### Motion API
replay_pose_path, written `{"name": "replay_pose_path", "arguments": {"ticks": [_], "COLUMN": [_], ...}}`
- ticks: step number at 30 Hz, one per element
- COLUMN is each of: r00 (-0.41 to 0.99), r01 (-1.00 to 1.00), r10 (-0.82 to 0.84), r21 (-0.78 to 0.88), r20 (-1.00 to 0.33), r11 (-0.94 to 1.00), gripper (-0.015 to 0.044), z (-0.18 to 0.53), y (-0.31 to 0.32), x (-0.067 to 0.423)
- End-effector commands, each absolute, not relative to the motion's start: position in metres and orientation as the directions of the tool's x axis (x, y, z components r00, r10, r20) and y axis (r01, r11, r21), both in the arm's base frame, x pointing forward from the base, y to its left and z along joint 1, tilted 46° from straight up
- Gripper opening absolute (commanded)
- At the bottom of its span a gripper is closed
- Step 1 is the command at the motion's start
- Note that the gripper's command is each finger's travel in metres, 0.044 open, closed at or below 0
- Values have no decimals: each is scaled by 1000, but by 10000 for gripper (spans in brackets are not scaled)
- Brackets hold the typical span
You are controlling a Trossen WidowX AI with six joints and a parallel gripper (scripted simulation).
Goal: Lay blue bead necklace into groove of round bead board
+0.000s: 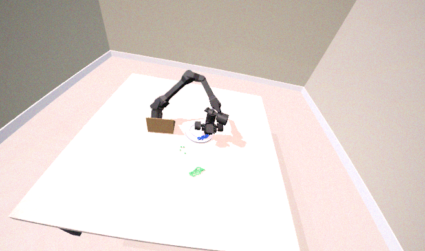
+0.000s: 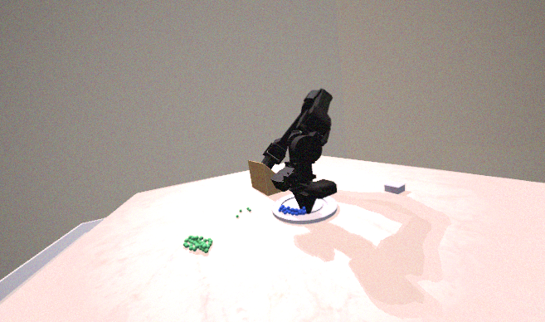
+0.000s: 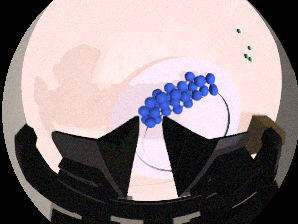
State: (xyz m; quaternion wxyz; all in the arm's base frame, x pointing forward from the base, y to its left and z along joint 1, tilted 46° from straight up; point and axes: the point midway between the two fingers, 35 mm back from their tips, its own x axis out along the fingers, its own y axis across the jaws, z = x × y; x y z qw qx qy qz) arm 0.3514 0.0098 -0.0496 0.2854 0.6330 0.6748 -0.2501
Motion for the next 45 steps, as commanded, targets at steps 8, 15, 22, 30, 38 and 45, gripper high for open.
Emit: {"name": "replay_pose_path", "arguments": {"ticks": [8,15,22,30,38,45], "r00": [-32,-32,-30,-30,-30,-30], "r01": [997,997,997,997,997,997], "r10": [711,713,713,713,713,713], "r21": [27,25,25,25,25,25], "r20": [-703,-701,-700,-700,-700,-700], "r11": [72,69,67,67,67,67], "gripper": [0,131,315,440,440,440], "z": [-49,-43,-40,-40,-40,-40], "y": [9,2,0,0,0,0], "x": [352,352,352,352,352,352]}}
